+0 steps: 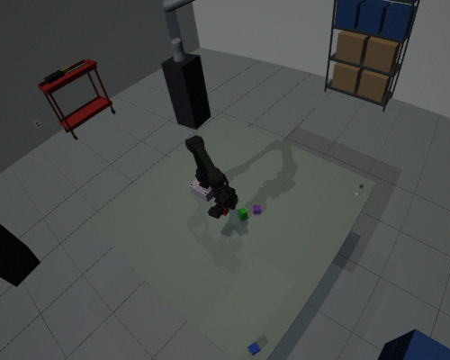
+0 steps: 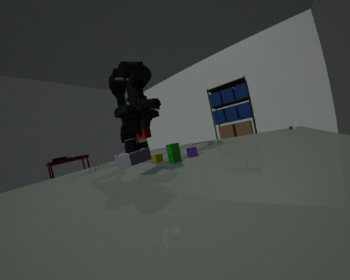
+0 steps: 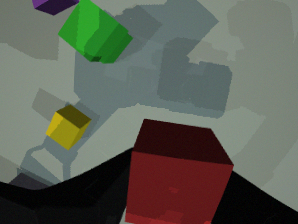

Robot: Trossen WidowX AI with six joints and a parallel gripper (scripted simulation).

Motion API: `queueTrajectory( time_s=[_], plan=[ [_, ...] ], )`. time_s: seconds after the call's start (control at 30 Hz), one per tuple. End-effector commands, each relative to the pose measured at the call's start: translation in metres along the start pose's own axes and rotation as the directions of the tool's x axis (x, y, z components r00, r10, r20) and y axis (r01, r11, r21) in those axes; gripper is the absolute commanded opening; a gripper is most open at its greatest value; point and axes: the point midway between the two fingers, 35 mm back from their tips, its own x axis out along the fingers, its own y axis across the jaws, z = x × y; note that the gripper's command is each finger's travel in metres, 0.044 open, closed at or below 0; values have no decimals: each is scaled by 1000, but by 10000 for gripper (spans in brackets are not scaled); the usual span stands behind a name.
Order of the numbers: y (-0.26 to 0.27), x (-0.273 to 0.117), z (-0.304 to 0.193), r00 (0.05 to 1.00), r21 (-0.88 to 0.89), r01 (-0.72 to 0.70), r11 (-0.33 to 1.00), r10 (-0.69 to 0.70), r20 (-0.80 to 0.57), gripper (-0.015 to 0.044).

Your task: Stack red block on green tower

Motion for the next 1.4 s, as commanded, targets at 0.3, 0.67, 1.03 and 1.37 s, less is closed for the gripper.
queueTrajectory(
  time_s=[0.3, 0.67, 1.03, 1.37],
  plan=[
    [45, -3, 51, 1000, 3, 0, 1000, 0, 10, 0],
    [75, -2, 71, 1000, 9, -7, 1000, 7, 7, 0],
    [74, 23, 69, 1000, 9, -7, 1000, 7, 7, 0],
    [74, 41, 69, 1000, 9, -7, 1000, 7, 7, 0]
  ],
)
